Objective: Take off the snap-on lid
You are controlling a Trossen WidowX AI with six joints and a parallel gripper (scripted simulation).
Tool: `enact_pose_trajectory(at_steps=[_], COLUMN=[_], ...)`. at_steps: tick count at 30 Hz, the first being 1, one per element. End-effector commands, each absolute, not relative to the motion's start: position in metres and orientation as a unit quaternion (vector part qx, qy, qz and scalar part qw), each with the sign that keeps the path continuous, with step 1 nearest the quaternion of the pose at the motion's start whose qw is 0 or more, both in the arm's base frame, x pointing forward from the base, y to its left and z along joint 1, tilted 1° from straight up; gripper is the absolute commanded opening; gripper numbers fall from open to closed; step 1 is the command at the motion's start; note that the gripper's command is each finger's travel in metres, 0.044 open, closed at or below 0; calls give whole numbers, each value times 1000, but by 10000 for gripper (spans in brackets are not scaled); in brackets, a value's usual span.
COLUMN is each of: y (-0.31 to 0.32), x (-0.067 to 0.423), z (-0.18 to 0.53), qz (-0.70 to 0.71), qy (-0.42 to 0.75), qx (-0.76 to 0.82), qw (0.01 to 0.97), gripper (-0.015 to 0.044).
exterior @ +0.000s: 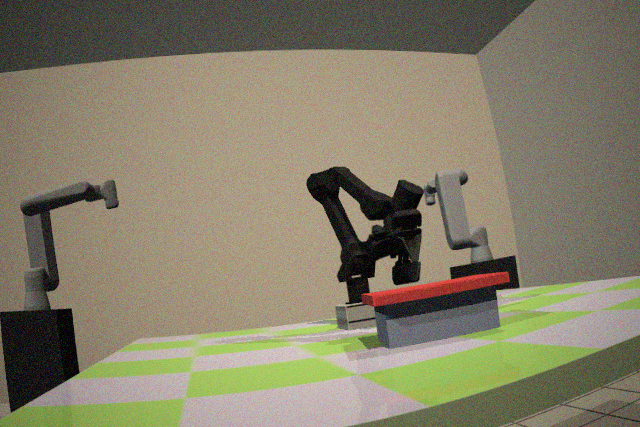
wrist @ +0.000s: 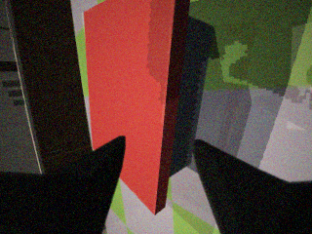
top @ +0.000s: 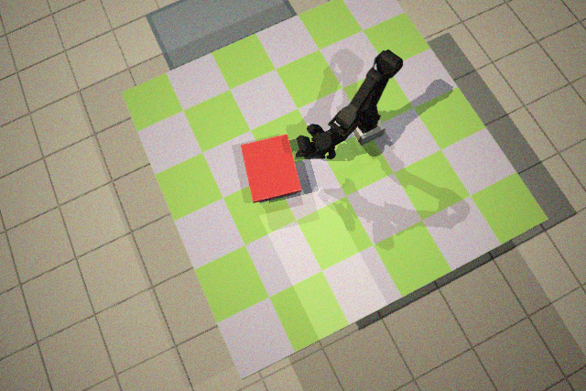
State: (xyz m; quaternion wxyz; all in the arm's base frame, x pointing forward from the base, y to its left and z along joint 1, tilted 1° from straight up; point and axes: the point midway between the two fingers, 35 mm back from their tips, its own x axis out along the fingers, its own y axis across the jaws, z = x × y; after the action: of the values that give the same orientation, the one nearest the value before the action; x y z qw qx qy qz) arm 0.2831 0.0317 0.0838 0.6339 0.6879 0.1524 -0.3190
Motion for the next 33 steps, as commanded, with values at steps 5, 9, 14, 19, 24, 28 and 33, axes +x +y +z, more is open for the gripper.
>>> enact_pose_trajectory(at_steps=[5, 9, 14, 19, 24, 28, 33], y=[30, 29, 28, 26, 24, 22, 20], x=[294, 299, 305, 311, 316, 321, 326], z=[75, 71, 66, 61, 55, 51, 45], qz=[-318, -318, -318, -318, -317, -317, -316], qy=[156, 156, 155, 155, 155, 154, 154], qx=[685, 686, 686, 686, 687, 687, 687], qw=[636, 636, 636, 636, 636, 636, 636], gripper=[235, 235, 235, 235, 235, 235, 235])
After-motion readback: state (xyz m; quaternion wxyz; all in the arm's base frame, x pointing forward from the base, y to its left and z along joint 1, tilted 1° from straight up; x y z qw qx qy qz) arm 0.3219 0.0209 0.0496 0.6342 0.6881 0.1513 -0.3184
